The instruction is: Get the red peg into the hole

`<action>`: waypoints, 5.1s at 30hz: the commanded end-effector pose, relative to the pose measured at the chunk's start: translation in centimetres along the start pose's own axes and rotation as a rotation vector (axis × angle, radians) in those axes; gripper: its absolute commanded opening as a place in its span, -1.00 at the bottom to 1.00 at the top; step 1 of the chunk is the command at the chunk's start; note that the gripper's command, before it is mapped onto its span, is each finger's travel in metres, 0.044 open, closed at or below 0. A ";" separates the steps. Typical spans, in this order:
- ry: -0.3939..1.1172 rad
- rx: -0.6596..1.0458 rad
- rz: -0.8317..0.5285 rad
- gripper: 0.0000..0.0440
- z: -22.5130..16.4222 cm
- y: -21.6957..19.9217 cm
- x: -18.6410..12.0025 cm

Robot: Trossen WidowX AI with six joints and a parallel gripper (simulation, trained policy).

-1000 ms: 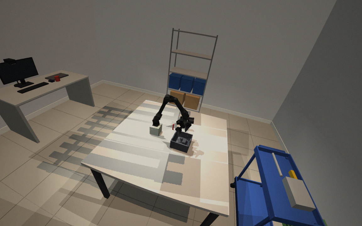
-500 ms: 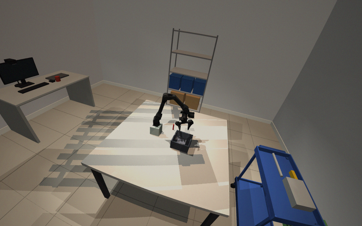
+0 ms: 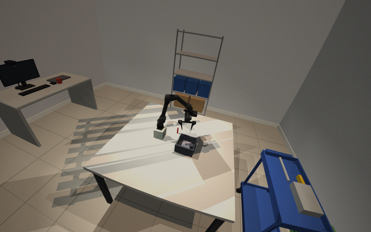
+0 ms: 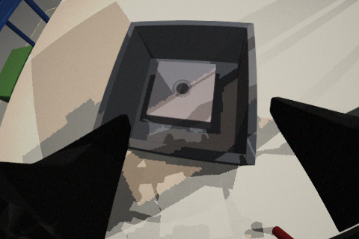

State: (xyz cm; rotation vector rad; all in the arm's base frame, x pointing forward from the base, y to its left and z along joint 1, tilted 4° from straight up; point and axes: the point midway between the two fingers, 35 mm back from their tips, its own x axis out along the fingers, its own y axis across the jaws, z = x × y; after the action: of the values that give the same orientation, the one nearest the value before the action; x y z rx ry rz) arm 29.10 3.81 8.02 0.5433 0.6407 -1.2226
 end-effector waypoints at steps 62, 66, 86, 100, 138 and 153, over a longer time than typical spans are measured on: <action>0.609 -0.726 -0.043 0.12 -18.3 -11.2 2.2; 0.612 -0.732 -0.068 -0.35 -18.7 -11.7 2.8; 0.532 -0.758 -0.099 -1.00 -15.3 -9.7 0.7; 0.480 -0.729 -0.105 -1.00 -10.8 -7.1 -1.6; 0.482 -0.402 -0.110 -1.00 1.6 1.2 6.4; 0.560 -0.430 -0.040 -1.00 2.6 2.7 12.8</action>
State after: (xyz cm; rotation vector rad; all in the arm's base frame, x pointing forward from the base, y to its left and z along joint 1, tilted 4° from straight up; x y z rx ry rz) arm 34.50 -5.49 2.08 0.5088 1.3368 -0.9526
